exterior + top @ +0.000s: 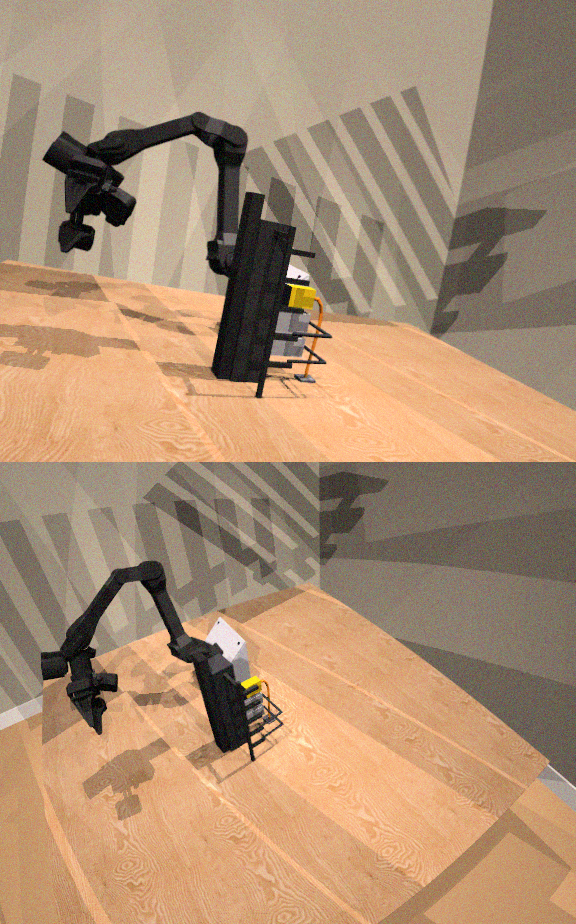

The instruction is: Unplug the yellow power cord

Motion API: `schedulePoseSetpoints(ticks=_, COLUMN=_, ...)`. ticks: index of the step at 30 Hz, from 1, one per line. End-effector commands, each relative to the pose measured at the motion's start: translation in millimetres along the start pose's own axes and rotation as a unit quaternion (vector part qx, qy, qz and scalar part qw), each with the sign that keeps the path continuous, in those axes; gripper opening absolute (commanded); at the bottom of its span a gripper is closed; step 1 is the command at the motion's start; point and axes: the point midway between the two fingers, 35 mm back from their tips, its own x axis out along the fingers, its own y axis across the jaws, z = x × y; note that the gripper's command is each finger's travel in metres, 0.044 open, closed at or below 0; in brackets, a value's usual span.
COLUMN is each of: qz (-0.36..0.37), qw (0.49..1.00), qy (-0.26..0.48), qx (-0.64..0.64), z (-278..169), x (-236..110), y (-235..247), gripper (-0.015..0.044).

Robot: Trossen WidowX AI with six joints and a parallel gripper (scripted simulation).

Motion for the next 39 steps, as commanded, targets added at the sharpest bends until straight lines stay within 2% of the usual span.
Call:
schedulePoseSetpoints(ticks=1, qz=0.0, qw=1.0, qy=0.0, qx=0.001, z=0, x=0, y=0, gripper=0.0374)
schedulePoseSetpoints(ticks=9, qz=-0.012, qw=0.995, qy=-0.033, qx=0.095, z=7, x=22, y=-11, gripper=0.0164)
schedulePoseSetpoints(ticks=23, qz=-0.008, qw=0.946, qy=-0.119, qx=0.3, z=36, x=72, y=-46, gripper=0.016)
schedulePoseSetpoints(ticks=39, qz=0.043, qw=0.852, qy=-0.204, qx=0.48, z=91, x=116, y=-101, gripper=0.016)
